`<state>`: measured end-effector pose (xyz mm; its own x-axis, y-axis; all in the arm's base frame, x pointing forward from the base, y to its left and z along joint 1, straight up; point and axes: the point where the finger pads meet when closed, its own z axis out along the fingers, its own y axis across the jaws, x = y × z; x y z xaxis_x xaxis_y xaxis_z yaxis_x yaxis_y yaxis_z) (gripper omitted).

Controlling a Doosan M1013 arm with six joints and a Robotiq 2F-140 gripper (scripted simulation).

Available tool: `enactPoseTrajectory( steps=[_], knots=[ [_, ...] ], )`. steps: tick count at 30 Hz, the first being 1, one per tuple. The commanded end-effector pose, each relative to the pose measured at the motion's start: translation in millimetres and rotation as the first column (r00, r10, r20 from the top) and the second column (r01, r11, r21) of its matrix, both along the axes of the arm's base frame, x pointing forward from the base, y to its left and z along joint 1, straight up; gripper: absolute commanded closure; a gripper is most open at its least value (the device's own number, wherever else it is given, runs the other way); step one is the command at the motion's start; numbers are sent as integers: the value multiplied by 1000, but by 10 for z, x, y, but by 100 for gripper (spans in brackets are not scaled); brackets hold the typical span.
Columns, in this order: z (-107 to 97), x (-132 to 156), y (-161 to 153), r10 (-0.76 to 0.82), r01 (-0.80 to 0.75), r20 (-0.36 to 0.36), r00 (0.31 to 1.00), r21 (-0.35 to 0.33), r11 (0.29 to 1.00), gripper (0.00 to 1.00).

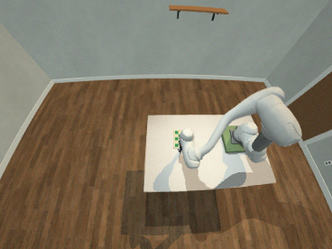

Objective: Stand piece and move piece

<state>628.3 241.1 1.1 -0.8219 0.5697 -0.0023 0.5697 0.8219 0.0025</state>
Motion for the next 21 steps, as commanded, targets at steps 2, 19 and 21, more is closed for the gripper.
enactPoseTrajectory(
  steps=[2,19,21],
  knots=[
    [-2,0,0,0,0,0,1000,0,1000,100],
    [-32,0,0,0,0,0,1000,0,1000,100],
    [-32,0,0,0,0,0,1000,0,1000,100]
  ],
)
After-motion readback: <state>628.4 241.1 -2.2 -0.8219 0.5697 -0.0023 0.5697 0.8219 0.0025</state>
